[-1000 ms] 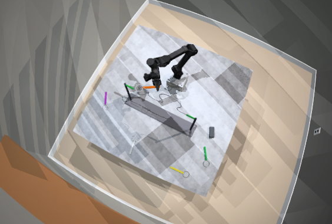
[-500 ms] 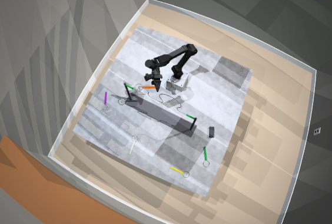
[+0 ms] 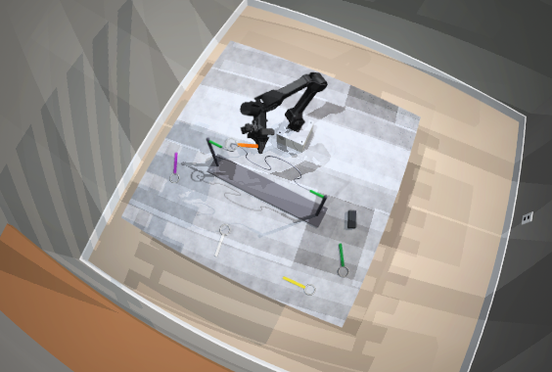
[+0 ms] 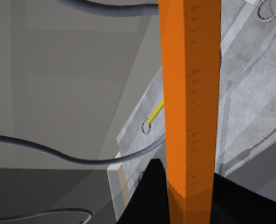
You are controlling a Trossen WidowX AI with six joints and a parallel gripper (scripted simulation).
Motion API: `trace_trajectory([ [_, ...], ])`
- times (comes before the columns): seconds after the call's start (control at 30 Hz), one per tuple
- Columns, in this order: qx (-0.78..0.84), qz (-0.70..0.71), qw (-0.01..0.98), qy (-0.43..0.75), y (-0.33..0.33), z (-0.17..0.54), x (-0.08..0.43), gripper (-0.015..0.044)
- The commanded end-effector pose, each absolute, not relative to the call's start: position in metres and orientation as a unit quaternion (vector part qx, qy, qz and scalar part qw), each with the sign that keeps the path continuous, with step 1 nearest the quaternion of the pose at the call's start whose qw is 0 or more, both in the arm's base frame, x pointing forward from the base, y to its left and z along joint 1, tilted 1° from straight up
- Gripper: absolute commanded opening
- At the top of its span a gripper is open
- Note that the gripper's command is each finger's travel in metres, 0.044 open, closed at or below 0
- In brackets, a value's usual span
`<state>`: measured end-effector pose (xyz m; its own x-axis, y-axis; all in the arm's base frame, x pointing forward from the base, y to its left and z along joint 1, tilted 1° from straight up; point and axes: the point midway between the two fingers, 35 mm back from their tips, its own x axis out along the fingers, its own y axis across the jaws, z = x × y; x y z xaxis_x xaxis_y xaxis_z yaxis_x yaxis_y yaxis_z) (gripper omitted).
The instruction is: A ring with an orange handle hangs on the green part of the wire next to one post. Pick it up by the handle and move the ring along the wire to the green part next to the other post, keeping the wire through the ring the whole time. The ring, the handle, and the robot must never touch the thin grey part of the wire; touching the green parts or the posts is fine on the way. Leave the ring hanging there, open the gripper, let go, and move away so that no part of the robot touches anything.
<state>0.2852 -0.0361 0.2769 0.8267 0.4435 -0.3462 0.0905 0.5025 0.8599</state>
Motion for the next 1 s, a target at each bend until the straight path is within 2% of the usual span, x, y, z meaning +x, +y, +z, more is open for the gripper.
trace_trajectory([
  [0.0,0.457,0.099,0.84,0.275,-0.039,0.277,0.286,-0.015],
  [0.97,0.206,0.013,0.936,0.286,-0.067,0.25,0.287,-0.015],
])
